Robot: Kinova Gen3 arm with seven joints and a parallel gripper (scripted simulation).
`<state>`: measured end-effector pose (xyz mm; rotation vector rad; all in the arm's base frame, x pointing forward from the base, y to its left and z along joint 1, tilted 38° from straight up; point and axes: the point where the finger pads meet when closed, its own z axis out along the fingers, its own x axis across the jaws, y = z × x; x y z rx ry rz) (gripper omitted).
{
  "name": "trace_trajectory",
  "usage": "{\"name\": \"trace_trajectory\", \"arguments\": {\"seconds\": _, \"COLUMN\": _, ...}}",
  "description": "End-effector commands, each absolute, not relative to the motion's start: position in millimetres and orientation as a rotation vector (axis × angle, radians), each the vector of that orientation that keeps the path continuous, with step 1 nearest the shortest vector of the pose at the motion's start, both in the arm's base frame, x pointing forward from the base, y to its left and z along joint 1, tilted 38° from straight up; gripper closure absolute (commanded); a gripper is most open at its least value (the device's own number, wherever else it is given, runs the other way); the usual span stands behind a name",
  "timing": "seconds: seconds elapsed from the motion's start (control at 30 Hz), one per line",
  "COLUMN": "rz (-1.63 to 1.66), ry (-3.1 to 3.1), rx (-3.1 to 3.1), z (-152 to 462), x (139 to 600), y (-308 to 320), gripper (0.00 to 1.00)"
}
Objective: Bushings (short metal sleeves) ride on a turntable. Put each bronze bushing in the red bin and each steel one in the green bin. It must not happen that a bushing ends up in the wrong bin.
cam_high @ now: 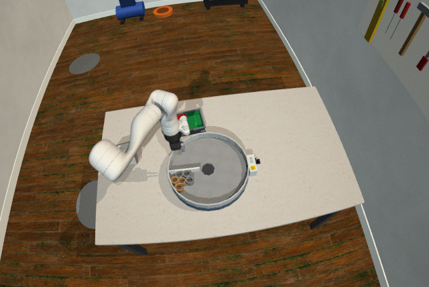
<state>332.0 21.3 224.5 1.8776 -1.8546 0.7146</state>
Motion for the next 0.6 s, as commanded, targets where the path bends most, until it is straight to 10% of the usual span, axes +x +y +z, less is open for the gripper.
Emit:
{"name": "trace_trajectory", "arguments": {"seconds": 0.0, "rz": 0.703, "ry": -1.829, "rx": 1.918, "z": 227, "x": 331, "y": 1, "gripper": 0.66}}
{"name": "trace_trajectory", "arguments": {"seconds": 0.57, "rz": 0.608, "ry": -1.527, "rx": 2.107, "z": 216, "x": 300, "y": -92, "gripper": 0.66}}
